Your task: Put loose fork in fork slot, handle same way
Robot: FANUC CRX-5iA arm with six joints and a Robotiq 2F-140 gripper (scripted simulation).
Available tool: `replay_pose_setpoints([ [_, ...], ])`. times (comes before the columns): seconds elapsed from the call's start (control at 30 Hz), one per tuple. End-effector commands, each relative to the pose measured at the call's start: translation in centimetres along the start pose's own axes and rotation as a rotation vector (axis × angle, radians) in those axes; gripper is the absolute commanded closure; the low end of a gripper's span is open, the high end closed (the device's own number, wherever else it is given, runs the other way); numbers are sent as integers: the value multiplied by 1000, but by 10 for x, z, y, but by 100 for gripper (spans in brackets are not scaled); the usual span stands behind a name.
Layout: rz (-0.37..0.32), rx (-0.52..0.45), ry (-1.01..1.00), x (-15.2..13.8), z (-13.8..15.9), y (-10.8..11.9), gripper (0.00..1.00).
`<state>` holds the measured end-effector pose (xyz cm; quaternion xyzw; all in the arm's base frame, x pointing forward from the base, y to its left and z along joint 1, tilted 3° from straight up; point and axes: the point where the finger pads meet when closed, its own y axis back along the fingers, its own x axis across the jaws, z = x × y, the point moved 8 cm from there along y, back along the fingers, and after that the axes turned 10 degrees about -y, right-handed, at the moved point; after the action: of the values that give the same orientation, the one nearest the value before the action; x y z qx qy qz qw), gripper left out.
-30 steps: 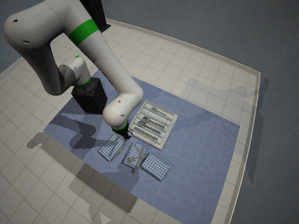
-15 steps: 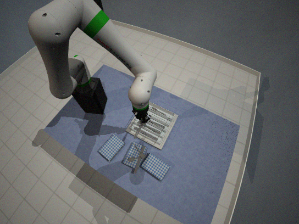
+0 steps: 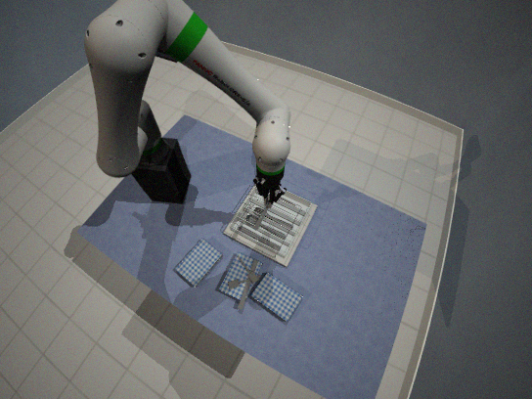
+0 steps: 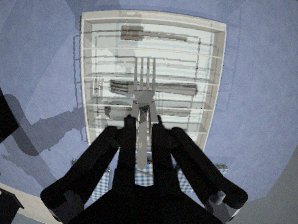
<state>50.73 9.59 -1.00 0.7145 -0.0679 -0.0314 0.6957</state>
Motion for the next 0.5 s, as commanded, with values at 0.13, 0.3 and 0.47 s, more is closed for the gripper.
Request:
replay_pose_setpoints([
  [0.13,0,0,-56,0,0,0,98],
  [0.3,0,0,-192,0,0,0,98],
  [0.47,0,0,-423,0,0,0,98],
])
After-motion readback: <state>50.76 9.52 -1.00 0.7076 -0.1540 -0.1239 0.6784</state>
